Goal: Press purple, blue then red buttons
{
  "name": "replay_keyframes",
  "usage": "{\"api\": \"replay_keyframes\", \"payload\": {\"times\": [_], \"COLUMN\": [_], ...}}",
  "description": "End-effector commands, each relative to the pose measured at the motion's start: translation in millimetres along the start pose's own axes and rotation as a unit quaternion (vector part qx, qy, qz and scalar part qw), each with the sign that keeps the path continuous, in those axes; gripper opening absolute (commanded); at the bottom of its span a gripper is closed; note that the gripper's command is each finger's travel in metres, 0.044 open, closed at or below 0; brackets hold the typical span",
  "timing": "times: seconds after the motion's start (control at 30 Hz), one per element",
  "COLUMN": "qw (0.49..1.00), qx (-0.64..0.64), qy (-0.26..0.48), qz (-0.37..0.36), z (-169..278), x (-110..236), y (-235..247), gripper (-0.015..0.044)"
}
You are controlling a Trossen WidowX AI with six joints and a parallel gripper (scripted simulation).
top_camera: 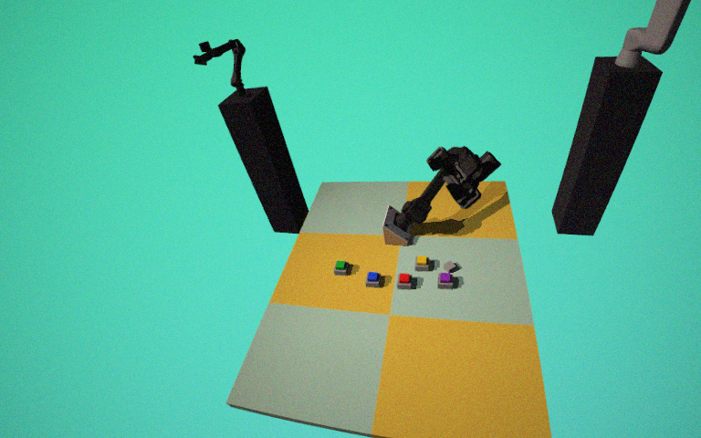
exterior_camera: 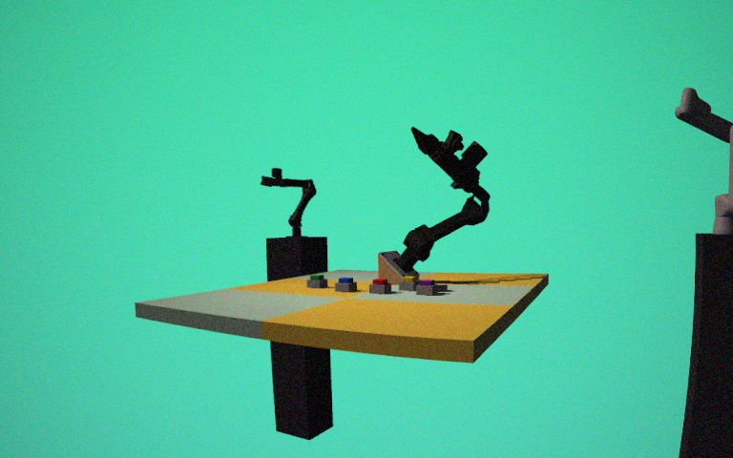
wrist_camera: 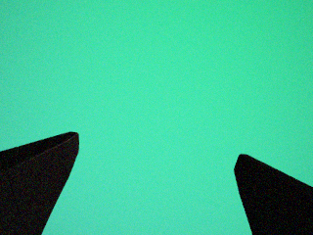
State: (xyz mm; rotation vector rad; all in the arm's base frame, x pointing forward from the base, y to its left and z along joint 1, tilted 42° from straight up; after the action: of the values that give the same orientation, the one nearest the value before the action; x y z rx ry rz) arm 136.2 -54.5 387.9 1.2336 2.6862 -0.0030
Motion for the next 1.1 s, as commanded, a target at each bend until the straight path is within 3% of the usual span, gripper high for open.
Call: {"api": "replay_keyframes", "payload": {"times": [0.0,0.2,0.4,0.63,0.83,1.07], "qw": [0.974,0.910,0.805,0.629,0.444,0.438], "qx": [0.114,0.177,0.200,0.159,0.049,0.044], "qy": [0.132,0.263,0.406,0.582,0.723,0.727], "qz": [-0.143,-0.267,-0.383,-0.489,-0.527,-0.527], "z": [28,57,86,110,116,116], "x": [-19,-26,-23,-10,0,0], "y": [34,57,74,88,100,101], "gripper": [0.0400,0.0400,0.0400,0.0400,0.0400,0.0400]}}
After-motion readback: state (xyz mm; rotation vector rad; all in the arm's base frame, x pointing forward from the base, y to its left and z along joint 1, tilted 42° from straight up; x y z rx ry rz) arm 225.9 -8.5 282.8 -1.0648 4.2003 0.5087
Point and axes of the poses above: the point midway between the two fingers, 35 mm back from their tips, its own x axis back along the fingers, its own y axis across the jaws, z = x × y, the point moved 10 cm from there along x, back along the fingers, and after that the axes turned 4 degrees about x, right-handed, at the moved point
